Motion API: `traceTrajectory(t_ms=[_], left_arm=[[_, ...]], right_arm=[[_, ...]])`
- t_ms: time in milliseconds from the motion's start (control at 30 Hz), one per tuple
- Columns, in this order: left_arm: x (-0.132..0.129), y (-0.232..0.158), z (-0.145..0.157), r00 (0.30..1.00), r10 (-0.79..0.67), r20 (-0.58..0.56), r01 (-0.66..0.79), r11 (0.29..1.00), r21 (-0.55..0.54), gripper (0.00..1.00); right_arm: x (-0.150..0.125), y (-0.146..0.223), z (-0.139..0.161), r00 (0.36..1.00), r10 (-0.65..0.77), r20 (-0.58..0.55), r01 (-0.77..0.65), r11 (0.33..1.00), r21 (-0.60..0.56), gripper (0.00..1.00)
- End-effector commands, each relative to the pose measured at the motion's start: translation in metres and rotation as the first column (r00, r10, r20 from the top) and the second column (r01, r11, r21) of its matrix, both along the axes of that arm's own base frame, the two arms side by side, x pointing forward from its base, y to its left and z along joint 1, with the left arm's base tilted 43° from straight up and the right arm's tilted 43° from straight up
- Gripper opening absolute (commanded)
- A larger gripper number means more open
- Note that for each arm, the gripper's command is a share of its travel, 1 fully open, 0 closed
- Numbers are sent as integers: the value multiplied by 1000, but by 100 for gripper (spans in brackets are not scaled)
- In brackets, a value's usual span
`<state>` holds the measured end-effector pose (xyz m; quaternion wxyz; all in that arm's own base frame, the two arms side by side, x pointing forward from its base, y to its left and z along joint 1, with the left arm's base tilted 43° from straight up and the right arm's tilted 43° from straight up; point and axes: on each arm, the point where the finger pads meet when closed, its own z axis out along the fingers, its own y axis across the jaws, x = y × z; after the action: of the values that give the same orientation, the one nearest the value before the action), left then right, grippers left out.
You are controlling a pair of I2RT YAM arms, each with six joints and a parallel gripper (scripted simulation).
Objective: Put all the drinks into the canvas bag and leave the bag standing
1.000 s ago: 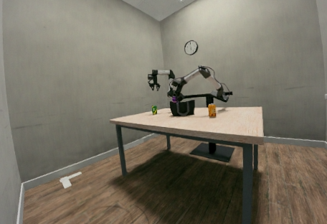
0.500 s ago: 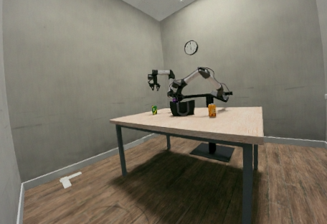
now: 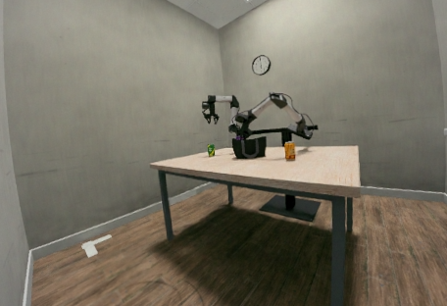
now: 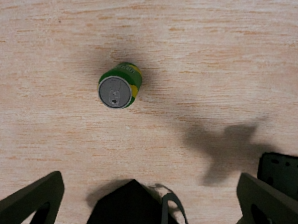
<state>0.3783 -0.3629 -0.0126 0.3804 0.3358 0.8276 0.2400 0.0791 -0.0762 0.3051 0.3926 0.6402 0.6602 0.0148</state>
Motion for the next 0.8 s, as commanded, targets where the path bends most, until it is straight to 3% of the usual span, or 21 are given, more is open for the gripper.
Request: traceTrajectory(t_ms=[0,100,167,300,400,667,733,767], left_arm=[[15,1,-1,1000,8,23,-7,999,-50,70],[12,-11,10,999,-5,36,7,998,-67,70],[10,-1,-14,1000,-8,12,8,999,-32,70],[12,-10,5,999,-18,43,21,998,-66,70],[20,9,-19,1000,7,14,-7,999,-35,70],[21,-1,-4,999,-6,36,8,998,-67,70],[25,15,-28,1000,8,12,-8,999,-32,70],[23,7,-23,1000,-1,18,2,999,-42,70]], right_arm=[[-3,1,10,1000,0,24,0,1000,-18,100],[-3,1,10,1000,0,24,0,1000,-18,100],[-3,1,10,1000,0,24,0,1000,-18,100],[-3,1,10,1000,0,24,0,1000,-18,100],[-3,1,10,1000,0,24,0,1000,-18,100],[-3,1,10,1000,0,24,0,1000,-18,100],[-3,1,10,1000,0,24,0,1000,-18,100],[-3,1,10,1000,0,24,0,1000,-18,100]])
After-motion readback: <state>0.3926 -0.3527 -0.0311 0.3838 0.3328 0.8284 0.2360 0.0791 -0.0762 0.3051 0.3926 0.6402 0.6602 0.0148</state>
